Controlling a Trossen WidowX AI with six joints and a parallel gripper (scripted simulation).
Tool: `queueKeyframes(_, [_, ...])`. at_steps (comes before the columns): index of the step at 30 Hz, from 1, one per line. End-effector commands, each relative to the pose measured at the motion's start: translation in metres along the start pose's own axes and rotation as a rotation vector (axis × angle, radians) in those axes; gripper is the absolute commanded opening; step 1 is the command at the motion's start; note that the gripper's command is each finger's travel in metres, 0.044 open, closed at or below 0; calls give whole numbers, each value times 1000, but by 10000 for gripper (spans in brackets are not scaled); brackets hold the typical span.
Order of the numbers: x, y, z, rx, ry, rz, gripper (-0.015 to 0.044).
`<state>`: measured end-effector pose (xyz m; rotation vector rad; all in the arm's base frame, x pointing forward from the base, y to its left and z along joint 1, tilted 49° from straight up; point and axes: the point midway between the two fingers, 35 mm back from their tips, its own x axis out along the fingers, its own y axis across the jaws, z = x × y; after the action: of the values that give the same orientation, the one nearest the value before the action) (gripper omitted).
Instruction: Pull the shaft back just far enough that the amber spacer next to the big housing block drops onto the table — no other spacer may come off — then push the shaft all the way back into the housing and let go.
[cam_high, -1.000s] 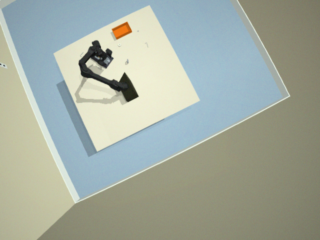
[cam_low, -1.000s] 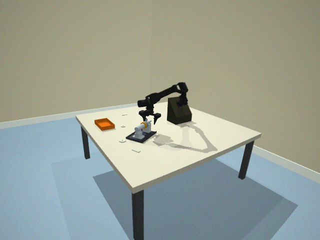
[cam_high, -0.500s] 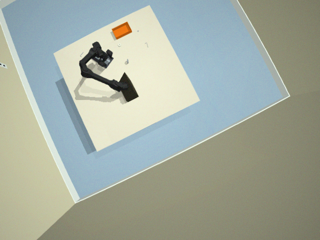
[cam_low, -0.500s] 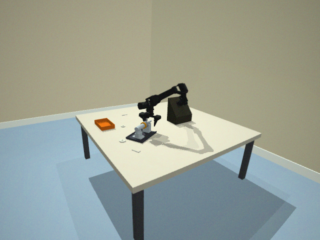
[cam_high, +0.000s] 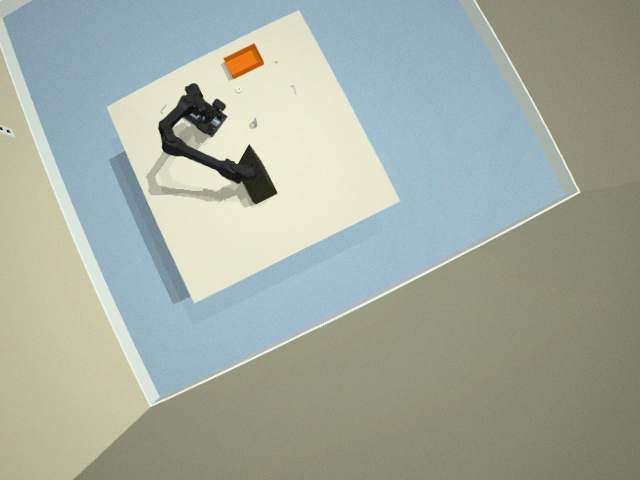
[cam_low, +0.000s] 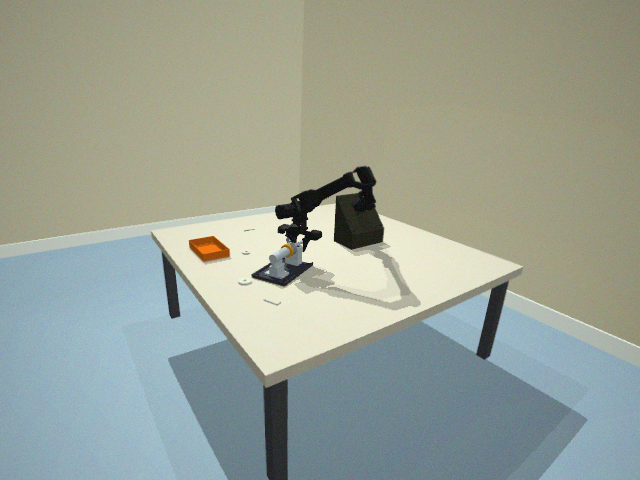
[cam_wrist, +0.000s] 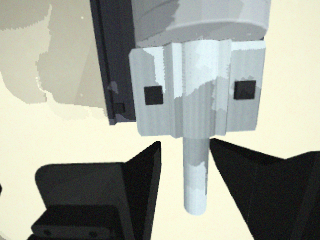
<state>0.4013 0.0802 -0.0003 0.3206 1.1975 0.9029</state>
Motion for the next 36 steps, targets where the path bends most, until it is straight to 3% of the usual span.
queueKeyframes(1, [0, 0, 0, 0, 0, 0, 99])
queueKeyframes(4, [0, 0, 0, 0, 0, 0, 20])
queueKeyframes(7, [0, 0, 0, 0, 0, 0, 0])
queueKeyframes(36, [0, 0, -14, 7, -3, 4, 0])
